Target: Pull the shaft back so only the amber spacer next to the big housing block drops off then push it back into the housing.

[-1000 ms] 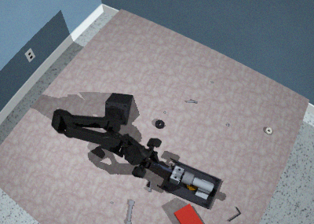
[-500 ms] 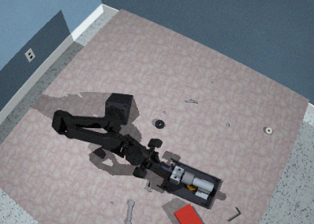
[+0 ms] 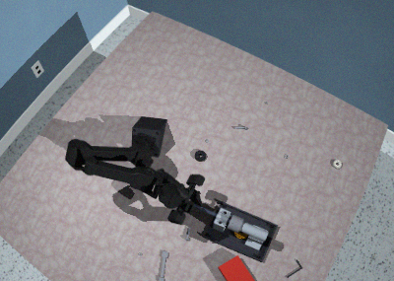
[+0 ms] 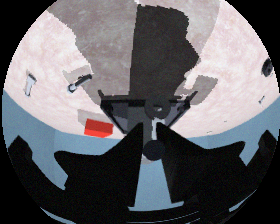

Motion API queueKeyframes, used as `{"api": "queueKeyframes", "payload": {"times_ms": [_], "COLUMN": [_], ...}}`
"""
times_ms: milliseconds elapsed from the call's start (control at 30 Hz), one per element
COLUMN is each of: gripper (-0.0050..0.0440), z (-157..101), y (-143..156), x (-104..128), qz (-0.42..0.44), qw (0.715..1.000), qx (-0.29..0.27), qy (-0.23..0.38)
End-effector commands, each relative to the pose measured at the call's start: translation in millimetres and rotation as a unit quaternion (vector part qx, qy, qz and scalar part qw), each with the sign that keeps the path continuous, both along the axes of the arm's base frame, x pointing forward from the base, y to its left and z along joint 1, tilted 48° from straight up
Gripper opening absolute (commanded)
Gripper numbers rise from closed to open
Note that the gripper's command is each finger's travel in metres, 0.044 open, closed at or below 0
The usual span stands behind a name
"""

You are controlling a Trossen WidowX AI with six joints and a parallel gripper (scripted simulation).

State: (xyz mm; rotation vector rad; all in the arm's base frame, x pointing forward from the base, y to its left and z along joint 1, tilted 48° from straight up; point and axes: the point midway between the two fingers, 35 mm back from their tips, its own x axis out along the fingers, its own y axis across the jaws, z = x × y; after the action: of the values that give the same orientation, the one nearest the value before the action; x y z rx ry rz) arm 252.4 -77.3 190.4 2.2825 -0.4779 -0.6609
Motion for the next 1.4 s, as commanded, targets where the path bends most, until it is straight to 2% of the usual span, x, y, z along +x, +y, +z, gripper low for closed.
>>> {"api": "queueKeyframes", "payload": {"times_ms": [0, 1367], "gripper": [0.0000, 0.0000], "z": [6, 9], "y": [2, 3], "x": [4, 15], "qz": [0.007, 0.007], "qw": [1.000, 1.000], "qx": [0.001, 0.001], "qy": [-0.008, -0.008]}}
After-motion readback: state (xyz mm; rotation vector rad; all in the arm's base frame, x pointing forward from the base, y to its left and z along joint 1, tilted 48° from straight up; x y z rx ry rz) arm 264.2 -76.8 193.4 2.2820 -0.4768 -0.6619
